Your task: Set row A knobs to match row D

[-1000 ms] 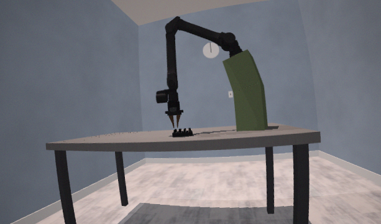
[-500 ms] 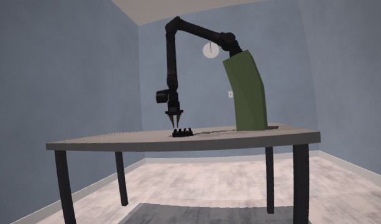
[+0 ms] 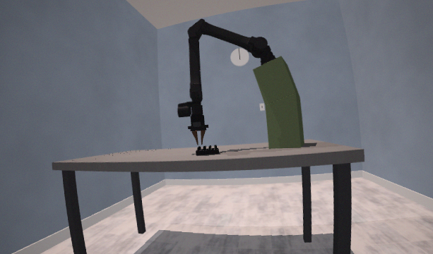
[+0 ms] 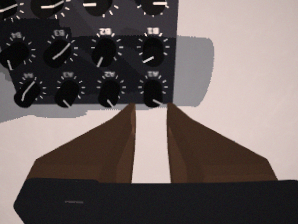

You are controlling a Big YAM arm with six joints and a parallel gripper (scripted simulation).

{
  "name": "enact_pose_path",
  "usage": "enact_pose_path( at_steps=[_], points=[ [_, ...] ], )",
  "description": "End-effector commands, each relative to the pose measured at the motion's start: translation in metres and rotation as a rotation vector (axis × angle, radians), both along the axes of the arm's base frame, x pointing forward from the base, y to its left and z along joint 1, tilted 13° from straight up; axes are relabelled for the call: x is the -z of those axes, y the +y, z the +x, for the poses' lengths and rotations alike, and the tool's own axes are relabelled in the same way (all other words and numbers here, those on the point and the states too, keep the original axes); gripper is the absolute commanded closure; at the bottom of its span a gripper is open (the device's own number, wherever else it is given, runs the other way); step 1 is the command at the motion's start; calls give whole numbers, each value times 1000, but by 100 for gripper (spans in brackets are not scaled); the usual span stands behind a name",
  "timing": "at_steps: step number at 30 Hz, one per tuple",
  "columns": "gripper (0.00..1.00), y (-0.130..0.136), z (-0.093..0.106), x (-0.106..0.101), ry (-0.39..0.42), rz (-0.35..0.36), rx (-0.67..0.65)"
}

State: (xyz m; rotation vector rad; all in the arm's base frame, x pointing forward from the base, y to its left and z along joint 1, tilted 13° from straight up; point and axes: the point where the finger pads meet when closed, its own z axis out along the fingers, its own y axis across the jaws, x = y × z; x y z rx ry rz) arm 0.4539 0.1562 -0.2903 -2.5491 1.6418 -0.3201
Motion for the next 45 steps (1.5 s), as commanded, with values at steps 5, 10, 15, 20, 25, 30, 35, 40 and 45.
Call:
enact_pose_path(
  at_steps=[5, 10, 15, 20, 25, 30, 35, 40, 45],
  points=[
    [81, 2, 9, -3, -14, 6, -13],
    [81, 2, 9, -3, -14, 6, -13],
    [81, 2, 9, -3, -14, 6, -13],
    [81, 2, 9, -3, -14, 6, -13],
    [81, 2, 9, -3, -14, 6, -13],
    [81, 2, 9, -3, -14, 6, -13],
    [81, 2, 9, -3, -14, 6, -13],
    [81, 2, 8, -3, -12, 5, -13],
    [81, 2, 5, -3, -2, 1, -15]
  ],
)
